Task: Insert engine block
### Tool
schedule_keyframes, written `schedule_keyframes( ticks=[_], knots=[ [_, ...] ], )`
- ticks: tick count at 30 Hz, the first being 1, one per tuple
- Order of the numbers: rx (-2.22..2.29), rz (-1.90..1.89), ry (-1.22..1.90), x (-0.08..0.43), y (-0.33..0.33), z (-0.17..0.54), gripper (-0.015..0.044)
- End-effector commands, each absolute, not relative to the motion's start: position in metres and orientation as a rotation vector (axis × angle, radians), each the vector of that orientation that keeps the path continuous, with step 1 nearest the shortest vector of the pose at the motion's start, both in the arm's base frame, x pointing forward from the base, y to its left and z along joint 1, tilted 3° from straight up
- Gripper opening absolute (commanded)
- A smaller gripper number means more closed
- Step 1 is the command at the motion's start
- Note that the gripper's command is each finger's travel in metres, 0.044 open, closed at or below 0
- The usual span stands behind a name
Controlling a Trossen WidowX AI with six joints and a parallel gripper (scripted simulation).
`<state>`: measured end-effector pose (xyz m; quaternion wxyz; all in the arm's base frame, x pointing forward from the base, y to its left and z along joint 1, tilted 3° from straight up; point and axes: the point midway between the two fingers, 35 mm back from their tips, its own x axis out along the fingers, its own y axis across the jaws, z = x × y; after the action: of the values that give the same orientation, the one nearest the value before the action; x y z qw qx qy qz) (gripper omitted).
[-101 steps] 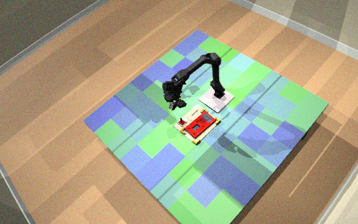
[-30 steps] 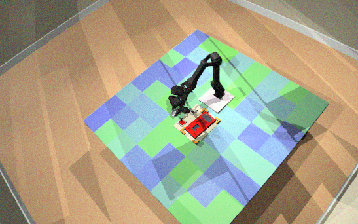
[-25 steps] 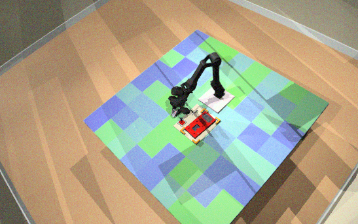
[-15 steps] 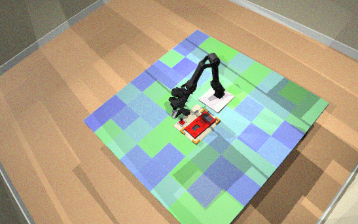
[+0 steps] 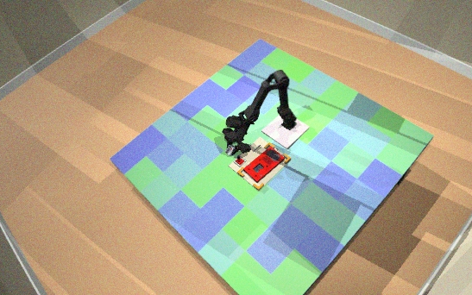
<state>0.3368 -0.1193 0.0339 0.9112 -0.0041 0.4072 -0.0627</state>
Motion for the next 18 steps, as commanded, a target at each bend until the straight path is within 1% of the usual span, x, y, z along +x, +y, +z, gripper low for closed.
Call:
schedule_keyframes(
  ticks=[1, 7, 12, 18],
  knots=[
    [-0.009, -0.13, 0.839, 0.337, -0.119, 0.034, 0.0289],
    [-0.009, -0.13, 0.839, 0.337, -0.119, 0.034, 0.044],
    [-0.007, -0.126, 0.847, 0.335, -0.119, 0.037, 0.044],
    [-0.006, -0.122, 0.856, 0.319, -0.117, 0.055, 0.044]
  ],
)
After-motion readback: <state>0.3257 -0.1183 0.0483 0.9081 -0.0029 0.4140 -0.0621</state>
